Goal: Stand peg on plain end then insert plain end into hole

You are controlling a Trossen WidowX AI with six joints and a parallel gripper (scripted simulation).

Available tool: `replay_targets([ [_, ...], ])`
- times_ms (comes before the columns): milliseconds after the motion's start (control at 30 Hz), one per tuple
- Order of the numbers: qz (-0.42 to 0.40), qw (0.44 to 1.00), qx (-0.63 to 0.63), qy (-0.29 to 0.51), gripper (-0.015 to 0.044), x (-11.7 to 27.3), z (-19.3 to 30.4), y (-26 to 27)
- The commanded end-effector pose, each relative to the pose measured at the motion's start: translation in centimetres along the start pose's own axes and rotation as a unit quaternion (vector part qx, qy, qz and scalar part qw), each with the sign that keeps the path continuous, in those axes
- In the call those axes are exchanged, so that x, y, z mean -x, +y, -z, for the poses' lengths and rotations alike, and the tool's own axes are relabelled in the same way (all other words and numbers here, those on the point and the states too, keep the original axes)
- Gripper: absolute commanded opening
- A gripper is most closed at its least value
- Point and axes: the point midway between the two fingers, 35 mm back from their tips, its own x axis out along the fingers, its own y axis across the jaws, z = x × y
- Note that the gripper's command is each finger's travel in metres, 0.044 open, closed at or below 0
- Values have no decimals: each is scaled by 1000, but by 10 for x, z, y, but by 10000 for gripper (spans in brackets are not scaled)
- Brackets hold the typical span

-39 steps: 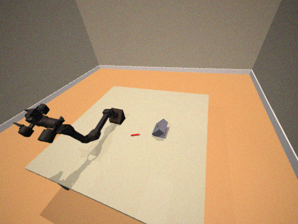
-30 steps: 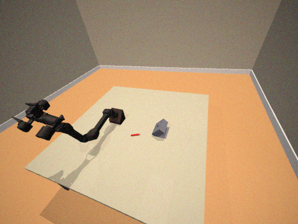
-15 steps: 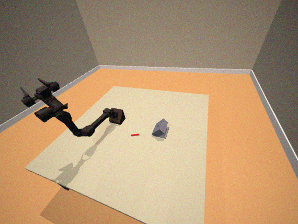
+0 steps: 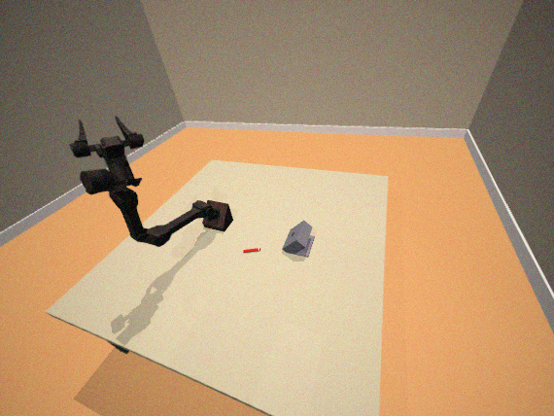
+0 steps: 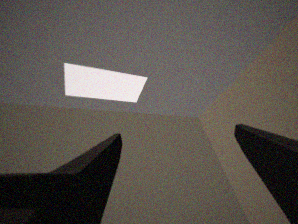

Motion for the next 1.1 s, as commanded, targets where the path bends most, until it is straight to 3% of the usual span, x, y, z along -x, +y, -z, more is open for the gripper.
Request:
replay_targets([
  [0, 62, 998, 6, -24, 440, -10, -13, -41],
  [533, 288, 949, 60, -113, 440, 7, -66, -176],
  [1067, 531, 833, 78, -133, 440, 87, -98, -306],
])
